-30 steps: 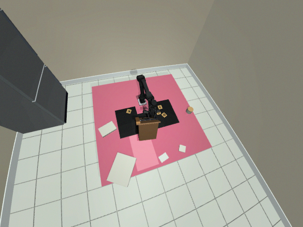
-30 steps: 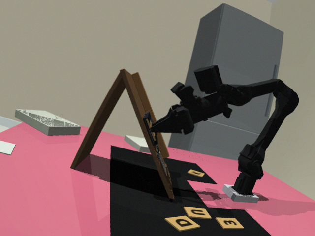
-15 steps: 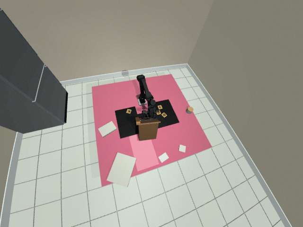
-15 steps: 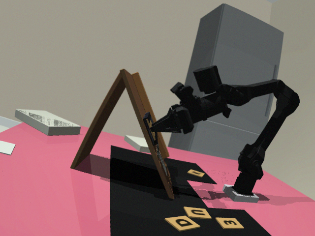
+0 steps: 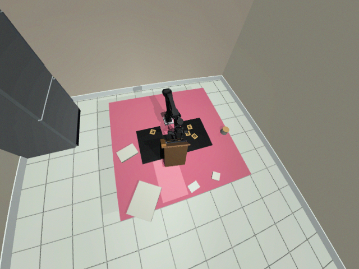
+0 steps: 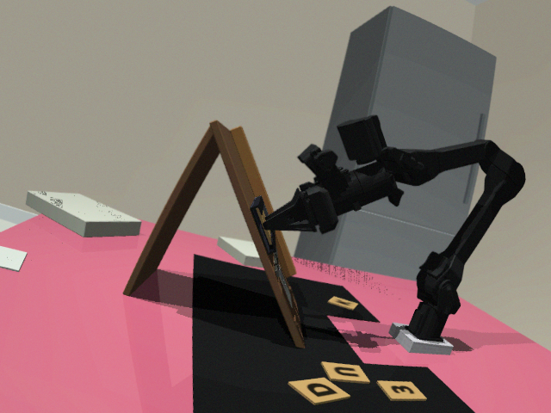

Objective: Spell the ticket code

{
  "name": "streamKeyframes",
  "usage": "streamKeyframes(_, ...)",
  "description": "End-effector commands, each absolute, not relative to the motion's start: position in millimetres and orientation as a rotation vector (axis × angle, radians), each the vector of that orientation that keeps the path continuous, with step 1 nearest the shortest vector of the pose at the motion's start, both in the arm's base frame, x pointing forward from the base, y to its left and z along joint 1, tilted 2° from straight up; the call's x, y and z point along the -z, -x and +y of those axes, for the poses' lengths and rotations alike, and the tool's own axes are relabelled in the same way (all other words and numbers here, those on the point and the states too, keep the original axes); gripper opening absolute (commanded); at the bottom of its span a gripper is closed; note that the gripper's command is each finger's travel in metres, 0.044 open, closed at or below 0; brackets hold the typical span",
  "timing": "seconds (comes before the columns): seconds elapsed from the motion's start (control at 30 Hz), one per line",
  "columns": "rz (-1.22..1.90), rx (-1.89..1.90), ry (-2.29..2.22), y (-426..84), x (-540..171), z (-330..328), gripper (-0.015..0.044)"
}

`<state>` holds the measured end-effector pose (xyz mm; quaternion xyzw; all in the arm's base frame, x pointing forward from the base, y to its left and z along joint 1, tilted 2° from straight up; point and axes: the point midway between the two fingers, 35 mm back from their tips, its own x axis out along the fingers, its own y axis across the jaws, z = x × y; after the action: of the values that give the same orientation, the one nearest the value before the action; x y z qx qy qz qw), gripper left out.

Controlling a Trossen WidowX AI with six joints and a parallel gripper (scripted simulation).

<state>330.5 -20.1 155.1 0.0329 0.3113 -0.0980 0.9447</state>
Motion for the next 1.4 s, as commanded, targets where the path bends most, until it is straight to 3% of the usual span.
streamKeyframes(0.0,0.63,0.195,-0.066,-330.2,-156.0,-22.0,0.0)
streamKeyframes(1.13,0.63,0.196,-0.065,-326.8,-155.8,-38.6,0.0)
streamKeyframes(1.37,0.634,0.2,-0.066,-326.9,-155.2,-37.5,0.0184)
